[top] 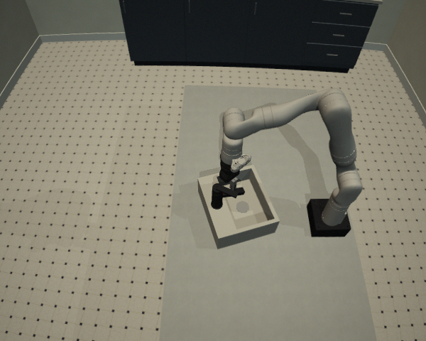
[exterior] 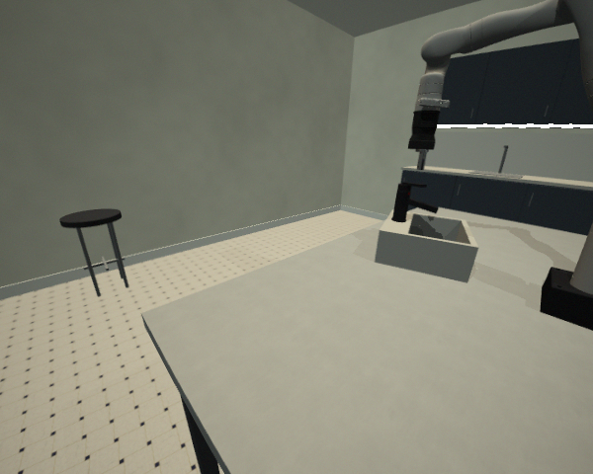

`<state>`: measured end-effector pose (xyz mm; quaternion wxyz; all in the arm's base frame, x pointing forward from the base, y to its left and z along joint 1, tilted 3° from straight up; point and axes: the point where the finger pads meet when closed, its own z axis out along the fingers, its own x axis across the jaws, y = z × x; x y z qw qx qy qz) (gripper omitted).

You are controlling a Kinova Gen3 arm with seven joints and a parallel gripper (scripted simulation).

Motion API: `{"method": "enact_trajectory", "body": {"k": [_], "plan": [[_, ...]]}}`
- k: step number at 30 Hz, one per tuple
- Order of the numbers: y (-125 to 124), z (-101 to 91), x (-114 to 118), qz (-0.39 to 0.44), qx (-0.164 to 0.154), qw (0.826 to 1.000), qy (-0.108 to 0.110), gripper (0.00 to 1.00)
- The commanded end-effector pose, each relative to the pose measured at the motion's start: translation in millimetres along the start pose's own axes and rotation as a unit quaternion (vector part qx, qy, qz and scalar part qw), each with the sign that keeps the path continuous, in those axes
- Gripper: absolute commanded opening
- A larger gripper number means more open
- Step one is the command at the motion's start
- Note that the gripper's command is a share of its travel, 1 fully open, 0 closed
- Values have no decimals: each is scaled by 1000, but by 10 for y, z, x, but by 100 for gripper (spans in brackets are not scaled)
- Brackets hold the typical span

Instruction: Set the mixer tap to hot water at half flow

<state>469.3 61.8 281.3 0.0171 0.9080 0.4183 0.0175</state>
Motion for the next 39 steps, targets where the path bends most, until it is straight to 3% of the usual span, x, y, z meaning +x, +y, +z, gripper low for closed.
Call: {"method": "enact_trajectory", "body": {"k": [1, 11, 21, 23, 30, 38, 39], "plan": [[-49, -20, 22, 35, 0, 999, 0, 0], [-71, -24, 64, 141, 0, 990, -1, 0], [-83, -34, 119, 297, -2, 955, -2, 0], [-83, -34, 119, 297, -2, 955, -2, 0], [-76, -44, 153, 414, -3, 910, -2, 0], [-56, -59, 175, 545, -3, 838, -1, 0], [-56, -59, 175, 545, -3, 838, -1, 0]]}}
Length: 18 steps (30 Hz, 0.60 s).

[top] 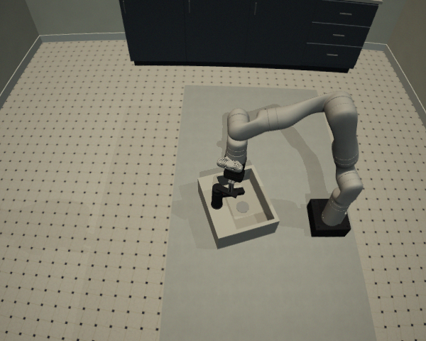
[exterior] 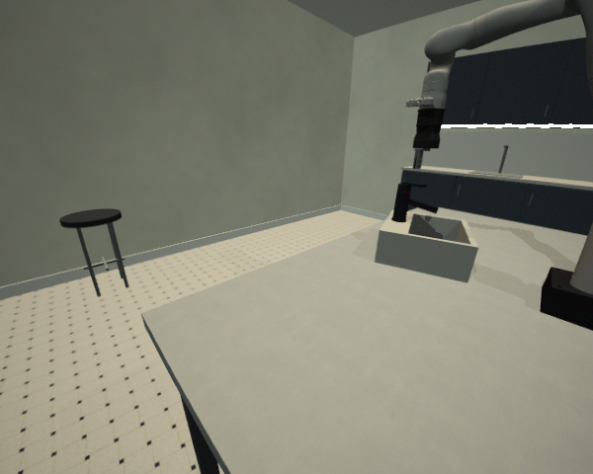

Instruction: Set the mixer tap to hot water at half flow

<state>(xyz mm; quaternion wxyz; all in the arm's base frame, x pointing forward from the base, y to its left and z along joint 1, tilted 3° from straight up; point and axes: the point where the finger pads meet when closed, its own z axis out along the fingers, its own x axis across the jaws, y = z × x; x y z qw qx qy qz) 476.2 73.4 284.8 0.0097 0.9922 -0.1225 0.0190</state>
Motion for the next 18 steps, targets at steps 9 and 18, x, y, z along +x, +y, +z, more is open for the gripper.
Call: {"method": "enact_trajectory", "body": {"k": [9, 18], "plan": [[-40, -40, 12, 174, 2, 985, 4, 0], [-12, -53, 28, 300, 3, 954, 4, 0]]}}
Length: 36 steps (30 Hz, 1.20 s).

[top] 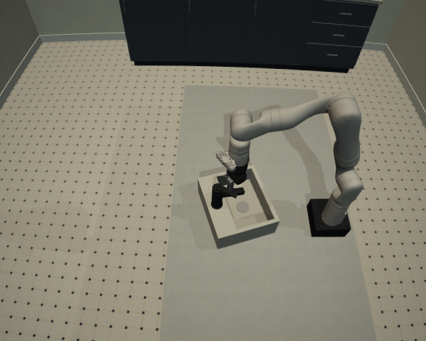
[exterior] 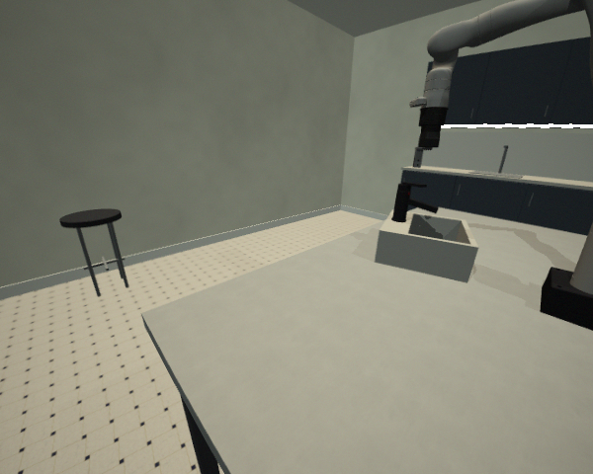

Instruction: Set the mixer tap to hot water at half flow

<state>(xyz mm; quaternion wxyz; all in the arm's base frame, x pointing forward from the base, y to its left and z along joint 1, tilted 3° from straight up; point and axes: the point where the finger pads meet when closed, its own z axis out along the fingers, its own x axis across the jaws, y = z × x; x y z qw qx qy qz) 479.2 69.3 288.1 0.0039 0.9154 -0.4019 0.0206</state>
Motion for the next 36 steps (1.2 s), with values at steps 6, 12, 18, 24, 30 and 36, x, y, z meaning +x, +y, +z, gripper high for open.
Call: {"method": "enact_trajectory", "body": {"k": [6, 12, 18, 24, 30, 36], "plan": [[-7, -33, -13, 119, 5, 993, 2, 0], [25, -44, 7, 214, 5, 977, 1, 0], [47, -45, 13, 266, 5, 964, 0, 0], [85, -58, 26, 346, 6, 938, -1, 0], [119, -69, 31, 407, 7, 913, -3, 0], [137, -75, 29, 433, 7, 901, -3, 0]]}}
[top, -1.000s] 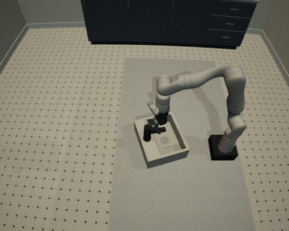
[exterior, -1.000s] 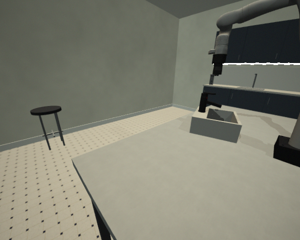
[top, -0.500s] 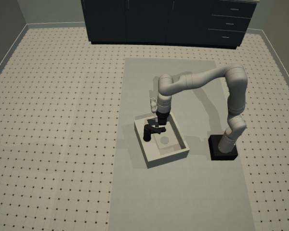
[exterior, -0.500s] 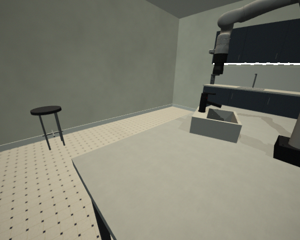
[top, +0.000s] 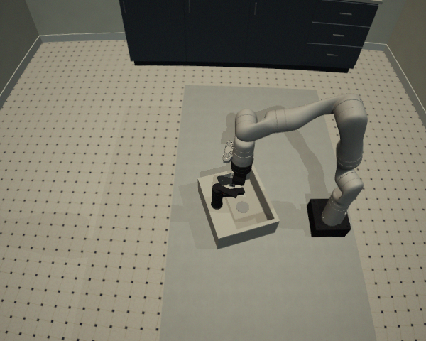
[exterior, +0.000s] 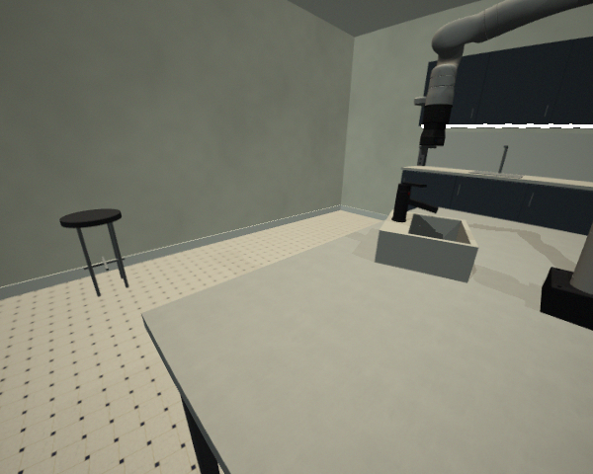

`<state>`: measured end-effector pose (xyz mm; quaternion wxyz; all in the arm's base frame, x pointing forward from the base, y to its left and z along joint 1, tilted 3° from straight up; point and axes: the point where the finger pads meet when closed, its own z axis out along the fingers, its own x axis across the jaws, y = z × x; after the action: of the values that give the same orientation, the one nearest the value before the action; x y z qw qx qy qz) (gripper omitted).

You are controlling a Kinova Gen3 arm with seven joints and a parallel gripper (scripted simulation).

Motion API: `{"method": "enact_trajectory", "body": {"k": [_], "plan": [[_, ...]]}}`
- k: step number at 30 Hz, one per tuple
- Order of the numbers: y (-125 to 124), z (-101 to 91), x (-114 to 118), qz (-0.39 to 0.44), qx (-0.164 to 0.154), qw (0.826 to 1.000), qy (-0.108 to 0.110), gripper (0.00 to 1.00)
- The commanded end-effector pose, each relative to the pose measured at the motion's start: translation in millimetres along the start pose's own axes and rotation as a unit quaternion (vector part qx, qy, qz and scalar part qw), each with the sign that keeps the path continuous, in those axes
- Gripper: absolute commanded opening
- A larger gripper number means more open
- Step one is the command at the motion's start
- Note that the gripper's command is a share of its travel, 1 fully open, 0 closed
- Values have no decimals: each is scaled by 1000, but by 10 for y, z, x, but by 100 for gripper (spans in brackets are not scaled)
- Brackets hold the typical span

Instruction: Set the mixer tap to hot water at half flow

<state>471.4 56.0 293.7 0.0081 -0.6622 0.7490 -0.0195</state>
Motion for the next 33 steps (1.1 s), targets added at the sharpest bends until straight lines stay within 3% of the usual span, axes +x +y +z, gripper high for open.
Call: {"method": "enact_trajectory", "body": {"k": [1, 13, 33], "plan": [[10, -21, -16, 23, 3, 1000, -3, 0], [35, -32, 15, 91, 4, 996, -5, 0], [47, -36, 25, 115, 3, 993, -6, 0]]}}
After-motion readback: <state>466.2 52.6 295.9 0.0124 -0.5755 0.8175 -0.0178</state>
